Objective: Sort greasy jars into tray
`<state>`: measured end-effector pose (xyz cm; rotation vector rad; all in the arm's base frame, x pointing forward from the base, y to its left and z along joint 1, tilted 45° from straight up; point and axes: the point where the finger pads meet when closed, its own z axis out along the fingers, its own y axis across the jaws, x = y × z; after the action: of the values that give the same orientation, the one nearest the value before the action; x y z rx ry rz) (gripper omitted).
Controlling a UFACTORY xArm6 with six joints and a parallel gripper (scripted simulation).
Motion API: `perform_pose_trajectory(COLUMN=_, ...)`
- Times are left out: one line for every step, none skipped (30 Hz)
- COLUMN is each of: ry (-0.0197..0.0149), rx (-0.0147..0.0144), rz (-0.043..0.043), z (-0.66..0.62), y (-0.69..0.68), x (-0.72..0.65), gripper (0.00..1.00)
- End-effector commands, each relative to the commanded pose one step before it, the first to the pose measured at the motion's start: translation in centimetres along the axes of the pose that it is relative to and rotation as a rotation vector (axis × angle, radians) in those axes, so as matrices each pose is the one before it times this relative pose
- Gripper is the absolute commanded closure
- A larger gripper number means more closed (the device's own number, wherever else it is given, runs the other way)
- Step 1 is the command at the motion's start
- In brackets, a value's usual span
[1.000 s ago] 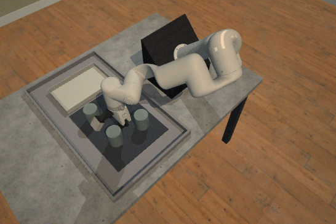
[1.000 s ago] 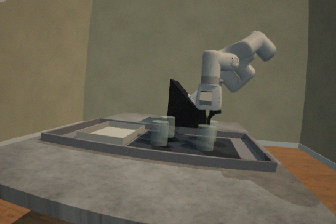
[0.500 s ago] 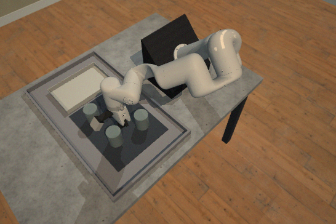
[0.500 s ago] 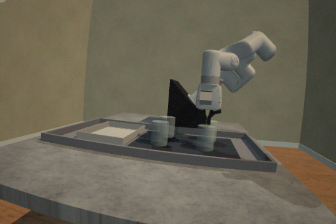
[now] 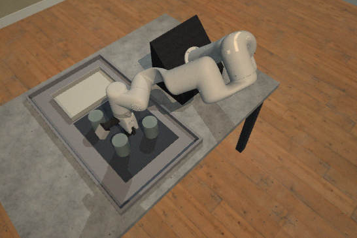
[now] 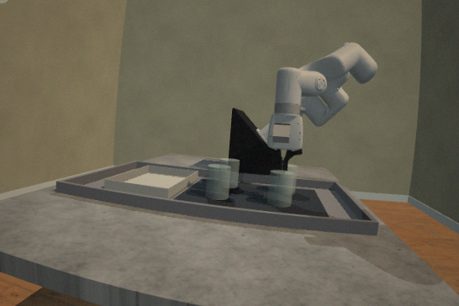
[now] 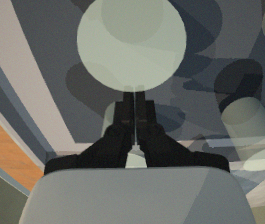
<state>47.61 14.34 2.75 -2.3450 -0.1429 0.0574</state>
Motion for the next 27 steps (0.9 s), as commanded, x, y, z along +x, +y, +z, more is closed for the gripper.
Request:
perform_pose_trajectory(ry=0.00346, rx=-0.00079, rz=-0.00102, z=-0.19, y=-0.006, x=0.182, gripper=1.0)
perform_pose_trajectory(ry=0.0, rx=0.0, rz=0.0, z=-0.011, y=0.0, x=0.013, gripper=1.0)
perform_pose_trajectory(ry=0.0, rx=0.0, rz=0.0, z=-0.011, y=0.0, x=0.013, gripper=1.0)
perform_pose_trajectory(ry=0.0, rx=0.0, rz=0.0, z=-0.011, y=0.0, x=0.013, gripper=1.0)
perform_pose_trajectory(ry=0.0, rx=0.0, rz=0.0, z=-0.011, y=0.0, x=0.013, gripper=1.0)
perform_pose_trajectory(ry=0.0, rx=0.0, rz=0.0, z=-0.011, y=0.0, x=0.013, gripper=1.0)
perform_pose_trajectory(ry=0.0, rx=0.0, rz=0.0, z=-0.011, y=0.0, x=0.013, gripper=1.0)
perform_pose_trajectory(ry=0.0, rx=0.0, rz=0.0, z=0.0, y=0.0, x=0.0, gripper=1.0)
perform_pose_trajectory(ry=0.0, rx=0.0, rz=0.0, z=0.0, y=0.0, x=0.0, gripper=1.0)
perform_pose_trajectory(ry=0.0, rx=0.0, rz=0.0, z=-0.011, y=0.0, x=0.013, gripper=1.0)
perform_pose_trajectory(ry=0.0, rx=0.0, rz=0.0, z=0.073, y=0.0, x=-0.239, gripper=1.0)
perform_pose_trajectory(ry=0.0, rx=0.0, rz=0.0, z=0.073, y=0.0, x=-0.239, gripper=1.0)
perform_pose_trajectory(ry=0.0, rx=0.0, rz=0.0, z=0.073, y=0.0, x=-0.239, gripper=1.0)
perform_pose_trajectory(ry=0.0, rx=0.0, rz=0.0, z=0.073, y=0.0, x=-0.239, gripper=1.0)
perform_pose_trajectory(ry=0.0, rx=0.0, rz=0.0, z=0.073, y=0.0, x=-0.239, gripper=1.0)
perform_pose_trajectory(ry=0.0, rx=0.0, rz=0.0, z=0.073, y=0.0, x=-0.239, gripper=1.0)
perform_pose_trajectory(ry=0.0, rx=0.0, rz=0.0, z=0.073, y=0.0, x=-0.239, gripper=1.0)
perform_pose_trajectory(ry=0.0, rx=0.0, rz=0.0, z=0.073, y=0.0, x=-0.239, gripper=1.0)
perform_pose_trajectory(ry=0.0, rx=0.0, rz=0.0, z=0.073, y=0.0, x=-0.239, gripper=1.0)
perform_pose_trajectory(ry=0.0, rx=0.0, rz=0.0, z=0.073, y=0.0, x=-0.239, gripper=1.0)
perform_pose_trajectory(ry=0.0, rx=0.0, rz=0.0, z=0.073, y=0.0, x=-0.239, gripper=1.0)
perform_pose_trajectory(ry=0.0, rx=0.0, rz=0.0, z=0.0, y=0.0, x=0.0, gripper=1.0)
perform_pose_trajectory(ry=0.0, rx=0.0, rz=0.0, z=0.0, y=0.0, x=0.0, gripper=1.0)
perform_pose_trajectory(ry=0.0, rx=0.0, rz=0.0, z=0.0, y=0.0, x=0.0, gripper=1.0)
perform_pose_trajectory(ry=0.0, rx=0.0, rz=0.0, z=0.0, y=0.0, x=0.0, gripper=1.0)
perform_pose_trajectory(ry=0.0, rx=0.0, rz=0.0, z=0.0, y=0.0, x=0.0, gripper=1.0)
perform_pose_trajectory(ry=0.0, rx=0.0, rz=0.0, z=0.0, y=0.0, x=0.0, gripper=1.0)
